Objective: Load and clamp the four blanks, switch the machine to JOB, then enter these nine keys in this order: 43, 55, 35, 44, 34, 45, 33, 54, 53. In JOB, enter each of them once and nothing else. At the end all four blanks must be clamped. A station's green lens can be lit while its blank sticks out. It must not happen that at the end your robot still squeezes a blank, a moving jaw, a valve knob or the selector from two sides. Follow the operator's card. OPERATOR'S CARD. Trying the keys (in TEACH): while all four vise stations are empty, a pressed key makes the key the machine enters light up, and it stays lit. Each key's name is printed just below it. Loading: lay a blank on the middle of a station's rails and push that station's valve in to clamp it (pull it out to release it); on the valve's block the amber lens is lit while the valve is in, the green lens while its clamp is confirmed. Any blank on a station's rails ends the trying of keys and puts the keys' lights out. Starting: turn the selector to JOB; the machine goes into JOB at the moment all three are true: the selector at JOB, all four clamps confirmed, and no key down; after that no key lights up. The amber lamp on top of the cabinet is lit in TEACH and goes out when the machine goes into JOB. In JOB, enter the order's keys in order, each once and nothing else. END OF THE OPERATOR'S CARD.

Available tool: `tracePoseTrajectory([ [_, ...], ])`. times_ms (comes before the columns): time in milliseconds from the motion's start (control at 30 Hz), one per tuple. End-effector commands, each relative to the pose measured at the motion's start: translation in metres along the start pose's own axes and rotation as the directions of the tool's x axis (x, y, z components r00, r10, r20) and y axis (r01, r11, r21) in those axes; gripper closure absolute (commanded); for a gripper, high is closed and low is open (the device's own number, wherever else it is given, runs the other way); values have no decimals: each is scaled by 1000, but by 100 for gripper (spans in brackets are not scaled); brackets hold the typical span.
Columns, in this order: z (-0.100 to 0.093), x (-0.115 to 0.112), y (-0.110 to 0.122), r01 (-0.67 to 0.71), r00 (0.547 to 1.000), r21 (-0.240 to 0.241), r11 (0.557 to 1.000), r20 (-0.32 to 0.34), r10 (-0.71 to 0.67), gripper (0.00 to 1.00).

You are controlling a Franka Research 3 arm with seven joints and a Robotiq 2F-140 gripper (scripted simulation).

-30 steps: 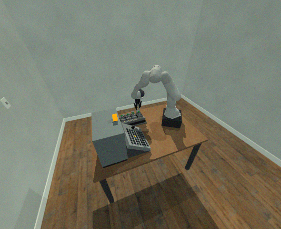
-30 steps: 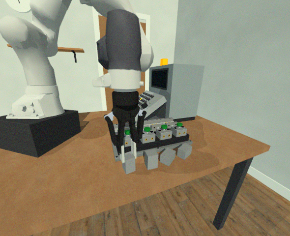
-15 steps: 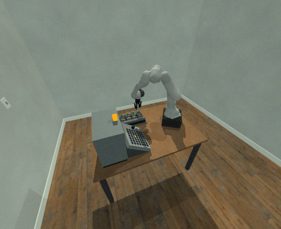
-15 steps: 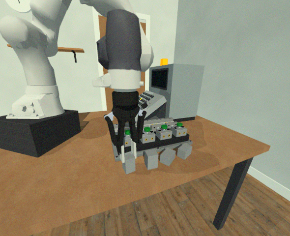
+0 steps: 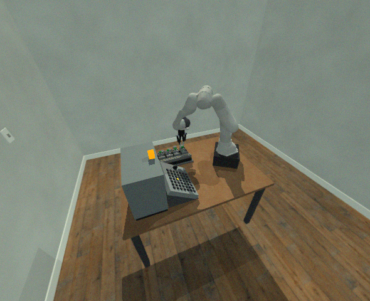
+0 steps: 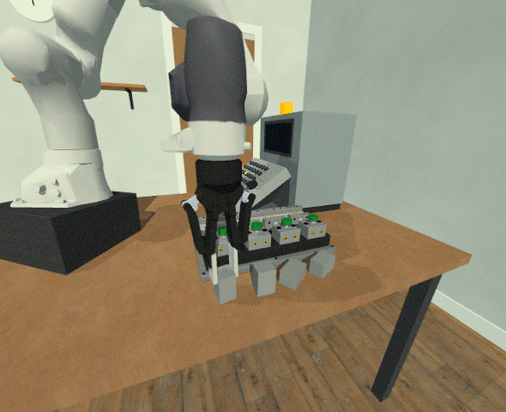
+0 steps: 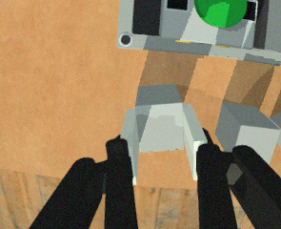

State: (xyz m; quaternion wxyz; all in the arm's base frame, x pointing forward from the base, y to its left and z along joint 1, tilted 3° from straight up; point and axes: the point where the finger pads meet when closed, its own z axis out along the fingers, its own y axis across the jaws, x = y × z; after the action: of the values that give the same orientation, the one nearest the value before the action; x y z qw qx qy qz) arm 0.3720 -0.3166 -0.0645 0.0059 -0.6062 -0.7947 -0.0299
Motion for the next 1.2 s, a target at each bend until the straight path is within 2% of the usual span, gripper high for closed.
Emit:
tracePoseTrajectory([
  [0, 0, -1, 0, 6, 1000, 0, 1000, 2, -6, 100],
  [400, 0, -1, 0, 6, 1000, 0, 1000, 2, -6, 100],
  [600, -9, -1, 0, 6, 1000, 0, 1000, 2, -6, 100],
  [767, -30, -1, 0, 6, 1000, 0, 1000, 2, -6, 100],
  [833, -30, -1, 0, 6, 1000, 0, 1000, 2, -6, 100],
  [1167, -93, 0, 0, 6, 1000, 0, 1000, 2, -6, 100],
])
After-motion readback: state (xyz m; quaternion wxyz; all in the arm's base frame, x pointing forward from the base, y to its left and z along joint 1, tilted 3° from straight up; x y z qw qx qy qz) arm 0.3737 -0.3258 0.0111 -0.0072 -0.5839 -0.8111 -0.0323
